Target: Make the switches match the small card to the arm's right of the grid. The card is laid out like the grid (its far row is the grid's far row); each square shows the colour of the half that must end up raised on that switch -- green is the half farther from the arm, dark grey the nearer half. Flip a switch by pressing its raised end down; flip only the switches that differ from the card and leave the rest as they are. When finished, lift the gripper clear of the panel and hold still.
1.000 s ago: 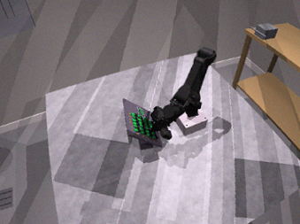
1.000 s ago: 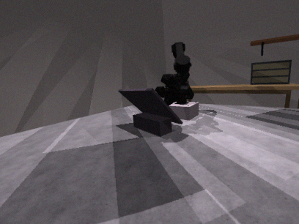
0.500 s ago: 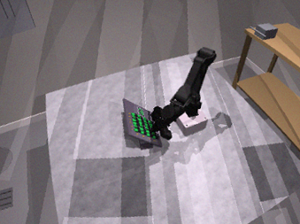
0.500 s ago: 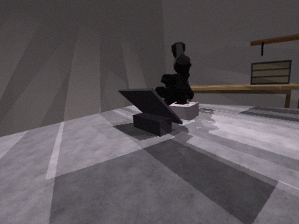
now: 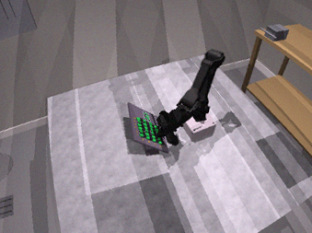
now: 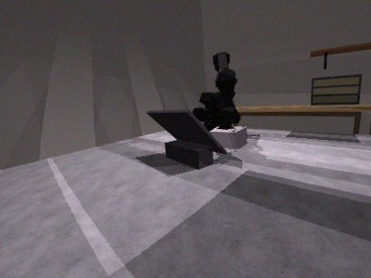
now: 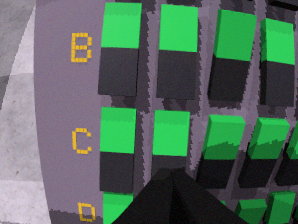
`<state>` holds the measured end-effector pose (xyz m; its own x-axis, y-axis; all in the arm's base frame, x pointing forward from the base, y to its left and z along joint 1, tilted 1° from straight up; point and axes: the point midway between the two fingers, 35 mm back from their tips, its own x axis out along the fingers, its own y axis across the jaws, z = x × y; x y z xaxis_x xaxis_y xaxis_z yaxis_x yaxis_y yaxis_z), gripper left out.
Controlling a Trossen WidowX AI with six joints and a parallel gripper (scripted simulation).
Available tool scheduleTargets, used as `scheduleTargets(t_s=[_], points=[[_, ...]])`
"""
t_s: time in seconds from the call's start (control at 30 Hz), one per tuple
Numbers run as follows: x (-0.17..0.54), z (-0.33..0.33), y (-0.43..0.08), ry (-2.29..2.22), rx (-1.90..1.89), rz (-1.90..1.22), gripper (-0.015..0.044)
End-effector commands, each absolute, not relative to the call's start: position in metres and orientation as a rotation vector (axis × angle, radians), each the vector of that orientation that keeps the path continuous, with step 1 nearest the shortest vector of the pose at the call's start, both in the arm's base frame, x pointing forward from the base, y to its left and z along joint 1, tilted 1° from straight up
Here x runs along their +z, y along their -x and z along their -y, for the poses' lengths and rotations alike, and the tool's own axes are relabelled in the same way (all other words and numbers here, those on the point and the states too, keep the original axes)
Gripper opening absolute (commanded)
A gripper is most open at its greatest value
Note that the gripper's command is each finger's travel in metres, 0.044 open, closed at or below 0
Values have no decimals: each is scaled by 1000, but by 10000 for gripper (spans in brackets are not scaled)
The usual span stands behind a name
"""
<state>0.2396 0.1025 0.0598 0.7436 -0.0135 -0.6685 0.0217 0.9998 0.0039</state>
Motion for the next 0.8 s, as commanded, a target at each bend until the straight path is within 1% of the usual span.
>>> scheduleTargets(t_s=[0.0,0.77], points=[[58,-103,-239,-9,-15,-735,0],[56,-103,-242,-9,-15,-734,0]])
